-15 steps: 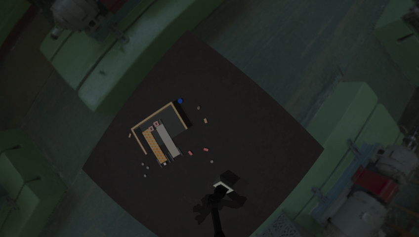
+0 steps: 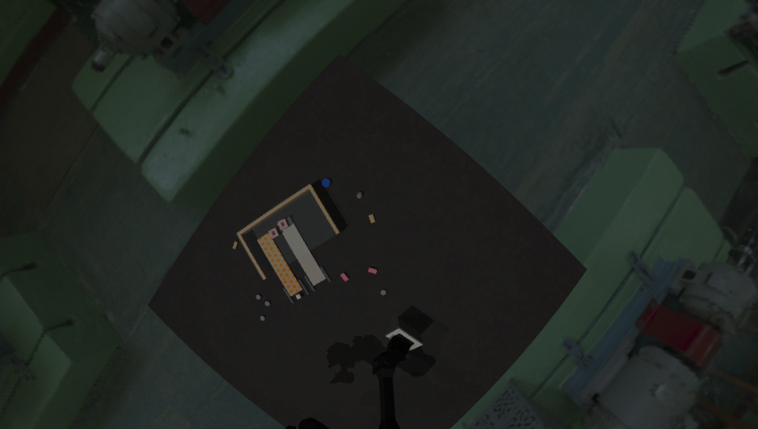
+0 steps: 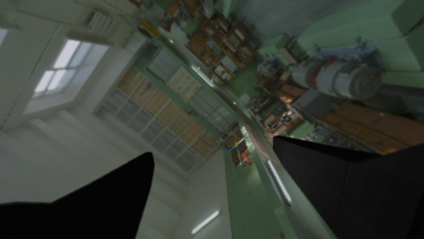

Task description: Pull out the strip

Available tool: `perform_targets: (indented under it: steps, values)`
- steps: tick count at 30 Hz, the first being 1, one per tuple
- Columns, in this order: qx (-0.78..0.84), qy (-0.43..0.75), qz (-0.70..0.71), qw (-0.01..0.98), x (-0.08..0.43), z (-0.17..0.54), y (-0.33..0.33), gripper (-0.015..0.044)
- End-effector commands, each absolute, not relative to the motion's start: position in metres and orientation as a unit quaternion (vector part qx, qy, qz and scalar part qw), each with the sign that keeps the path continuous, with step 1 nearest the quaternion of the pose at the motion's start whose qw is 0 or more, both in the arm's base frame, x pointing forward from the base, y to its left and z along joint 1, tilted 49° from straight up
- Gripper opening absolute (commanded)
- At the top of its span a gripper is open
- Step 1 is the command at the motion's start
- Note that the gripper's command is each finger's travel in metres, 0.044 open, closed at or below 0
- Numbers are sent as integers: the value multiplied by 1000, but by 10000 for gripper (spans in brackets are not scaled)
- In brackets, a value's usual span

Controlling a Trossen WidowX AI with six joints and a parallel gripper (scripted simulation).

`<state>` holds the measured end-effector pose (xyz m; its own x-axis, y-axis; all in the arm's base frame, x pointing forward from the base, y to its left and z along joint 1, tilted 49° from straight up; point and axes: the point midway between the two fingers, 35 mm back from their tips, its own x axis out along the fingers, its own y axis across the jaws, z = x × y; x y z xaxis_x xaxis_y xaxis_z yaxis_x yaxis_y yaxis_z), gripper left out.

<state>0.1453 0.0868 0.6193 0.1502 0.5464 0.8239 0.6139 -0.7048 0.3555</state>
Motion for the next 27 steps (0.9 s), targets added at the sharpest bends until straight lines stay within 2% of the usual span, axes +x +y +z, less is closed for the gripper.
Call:
perform_targets:
  steps: [1,8,15,21,27]
  values:
    - [-802,-408,-421,117,201,592,79,400]
    - [-828,-403,-200,334,289,524,49,400]
    - [-754,-316,-9,575,349,440,2,400]
    - [-593,-182,116,775,378,351,-44,400]
    - [-338,-22,179,924,379,259,-88,400]
